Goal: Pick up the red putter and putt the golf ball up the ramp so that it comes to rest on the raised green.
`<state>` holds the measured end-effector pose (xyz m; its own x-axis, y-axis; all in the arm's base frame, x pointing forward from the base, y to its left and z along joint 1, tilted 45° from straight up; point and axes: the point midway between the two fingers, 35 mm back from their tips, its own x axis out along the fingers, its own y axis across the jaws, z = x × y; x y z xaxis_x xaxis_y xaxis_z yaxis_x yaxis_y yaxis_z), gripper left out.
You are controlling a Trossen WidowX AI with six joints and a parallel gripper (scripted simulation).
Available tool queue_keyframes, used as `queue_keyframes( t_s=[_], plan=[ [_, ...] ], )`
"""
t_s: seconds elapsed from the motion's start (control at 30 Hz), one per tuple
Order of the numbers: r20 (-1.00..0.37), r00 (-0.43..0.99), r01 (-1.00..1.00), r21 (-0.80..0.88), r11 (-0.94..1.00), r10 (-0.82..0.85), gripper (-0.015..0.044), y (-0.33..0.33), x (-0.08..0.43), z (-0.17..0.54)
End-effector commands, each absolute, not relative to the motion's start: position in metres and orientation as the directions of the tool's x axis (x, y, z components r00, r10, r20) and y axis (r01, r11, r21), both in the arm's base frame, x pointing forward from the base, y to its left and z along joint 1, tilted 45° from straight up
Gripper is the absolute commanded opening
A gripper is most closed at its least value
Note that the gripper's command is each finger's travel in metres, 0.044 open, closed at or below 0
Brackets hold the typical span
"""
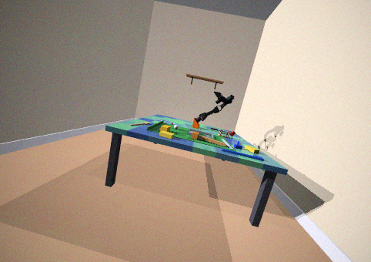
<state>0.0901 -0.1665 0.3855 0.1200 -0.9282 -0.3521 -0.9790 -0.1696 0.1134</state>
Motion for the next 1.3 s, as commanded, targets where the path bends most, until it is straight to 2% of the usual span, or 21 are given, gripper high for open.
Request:
queue_keyframes(
  t_s=[0.0,0.13,0.23,0.37,0.47,0.57,0.67,0.83,0.93,1.03,1.17,1.27],
  plan=[
    [-0.358,0.126,-0.98,0.099,-0.172,-0.925,0.0426,-0.166,0.092,0.384],
    [-0.481,0.232,-0.97,-0.178,-0.165,-0.845,0.044,-0.159,0.125,0.355],
    [-0.592,0.307,-0.917,-0.393,-0.065,-0.746,0.044,-0.148,0.15,0.329],
    [-0.726,0.373,-0.804,-0.564,0.189,-0.578,0.044,-0.127,0.179,0.294],
    [-0.81,0.397,-0.696,-0.573,0.433,-0.432,0.044,-0.107,0.195,0.269],
    [-0.874,0.401,-0.567,-0.471,0.675,-0.273,0.044,-0.085,0.207,0.247],
    [-0.916,0.386,-0.413,-0.276,0.868,-0.108,0.044,-0.062,0.216,0.228],
    [-0.931,0.343,-0.145,0.078,0.986,0.124,0.044,-0.028,0.224,0.208],
    [-0.914,0.307,0.053,0.295,0.954,0.266,0.044,-0.007,0.226,0.198],
    [-0.874,0.265,0.261,0.471,0.843,0.407,0.044,0.014,0.227,0.192],
    [-0.81,0.22,0.497,0.573,0.651,0.544,0.044,0.036,0.227,0.188],
    [-0.747,0.189,0.665,0.575,0.477,0.637,0.044,0.05,0.227,0.188]
  ],
)
